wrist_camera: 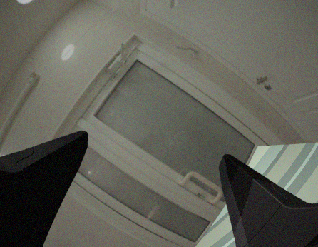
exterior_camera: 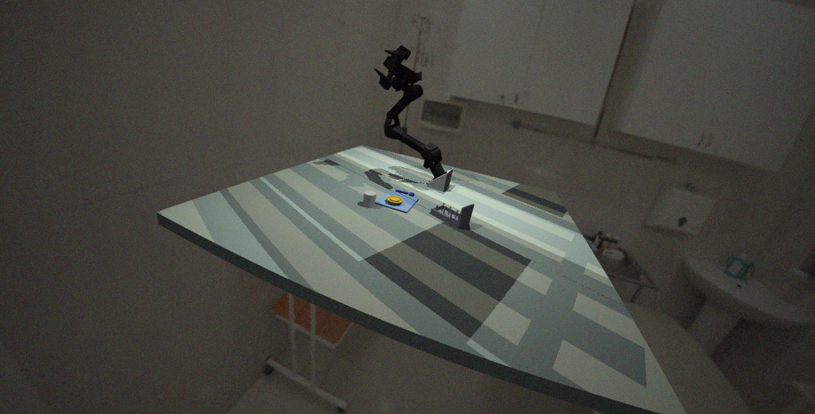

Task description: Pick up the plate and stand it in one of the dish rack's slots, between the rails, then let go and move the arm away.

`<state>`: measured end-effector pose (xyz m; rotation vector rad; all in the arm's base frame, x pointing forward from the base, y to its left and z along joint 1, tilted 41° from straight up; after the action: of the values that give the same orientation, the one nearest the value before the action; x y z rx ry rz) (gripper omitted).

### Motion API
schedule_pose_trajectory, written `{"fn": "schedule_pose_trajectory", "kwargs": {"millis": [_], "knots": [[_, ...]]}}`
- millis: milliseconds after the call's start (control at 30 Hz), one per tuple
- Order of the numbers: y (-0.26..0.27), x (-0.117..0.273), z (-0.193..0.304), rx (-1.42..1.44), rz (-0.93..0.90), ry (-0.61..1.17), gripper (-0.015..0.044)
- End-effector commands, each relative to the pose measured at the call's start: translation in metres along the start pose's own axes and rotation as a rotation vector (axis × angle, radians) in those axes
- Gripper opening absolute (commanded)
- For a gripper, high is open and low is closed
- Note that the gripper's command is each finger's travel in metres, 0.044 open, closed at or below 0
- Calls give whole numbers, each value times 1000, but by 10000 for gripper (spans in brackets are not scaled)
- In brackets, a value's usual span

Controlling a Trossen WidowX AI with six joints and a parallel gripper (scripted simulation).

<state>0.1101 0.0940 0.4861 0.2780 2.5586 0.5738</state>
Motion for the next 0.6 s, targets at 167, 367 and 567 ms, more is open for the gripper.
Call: {"fn": "schedule_pose_trajectory", "kwargs": {"millis": [167,367,567], "knots": [[11,-6,14,74,-16,9,400],[26,-18,41,211,-37,43,400],[34,-31,73,358,-44,101,400]]}}
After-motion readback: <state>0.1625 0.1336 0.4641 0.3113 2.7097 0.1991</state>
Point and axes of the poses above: the point midway between the two fingers, 35 mm back from their tips, its own x axis back along the fingers, its own y axis across the jaws, z = x × y, the point moved 9 cm from there along x, back along the fingers, and after that the axes turned 4 degrees about -x, right-handed, at the moved point
